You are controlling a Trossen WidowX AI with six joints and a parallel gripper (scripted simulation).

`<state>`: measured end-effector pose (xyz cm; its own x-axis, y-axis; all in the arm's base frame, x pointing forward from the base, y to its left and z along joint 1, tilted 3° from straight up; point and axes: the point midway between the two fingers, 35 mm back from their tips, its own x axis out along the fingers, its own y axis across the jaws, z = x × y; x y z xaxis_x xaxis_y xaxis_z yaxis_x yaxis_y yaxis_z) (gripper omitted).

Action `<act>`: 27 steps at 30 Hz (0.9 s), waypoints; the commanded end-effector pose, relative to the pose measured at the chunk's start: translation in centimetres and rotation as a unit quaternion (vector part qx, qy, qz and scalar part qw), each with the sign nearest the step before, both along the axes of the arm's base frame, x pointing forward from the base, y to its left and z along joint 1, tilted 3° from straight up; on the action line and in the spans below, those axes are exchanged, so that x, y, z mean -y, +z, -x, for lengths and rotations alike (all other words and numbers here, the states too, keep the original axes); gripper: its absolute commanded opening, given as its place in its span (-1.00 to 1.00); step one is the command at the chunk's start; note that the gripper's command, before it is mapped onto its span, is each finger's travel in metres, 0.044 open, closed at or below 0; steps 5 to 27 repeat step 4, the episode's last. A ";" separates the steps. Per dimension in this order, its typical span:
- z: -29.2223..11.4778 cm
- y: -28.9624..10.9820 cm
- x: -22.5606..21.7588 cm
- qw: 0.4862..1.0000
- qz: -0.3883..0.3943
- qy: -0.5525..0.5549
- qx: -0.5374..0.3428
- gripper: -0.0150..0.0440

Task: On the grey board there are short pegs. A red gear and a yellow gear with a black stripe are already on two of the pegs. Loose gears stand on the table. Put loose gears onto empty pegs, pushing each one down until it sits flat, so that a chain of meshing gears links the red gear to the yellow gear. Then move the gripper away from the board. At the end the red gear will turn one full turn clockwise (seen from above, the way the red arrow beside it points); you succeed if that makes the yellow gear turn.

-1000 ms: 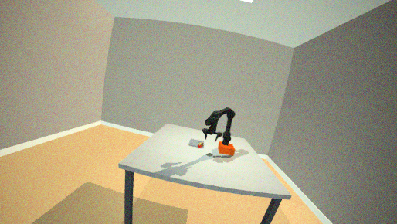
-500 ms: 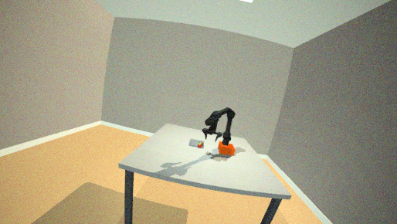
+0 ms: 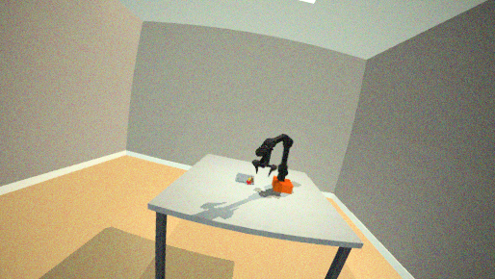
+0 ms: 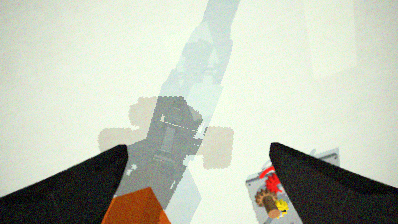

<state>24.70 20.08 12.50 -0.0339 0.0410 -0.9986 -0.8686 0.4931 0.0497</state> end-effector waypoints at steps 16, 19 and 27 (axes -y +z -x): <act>0.0 -0.1 0.0 1.000 0.001 -0.002 -0.002 1.00; 0.0 -0.1 0.0 1.000 0.001 -0.002 -0.002 1.00; 0.0 -0.1 0.0 1.000 0.001 -0.002 -0.002 1.00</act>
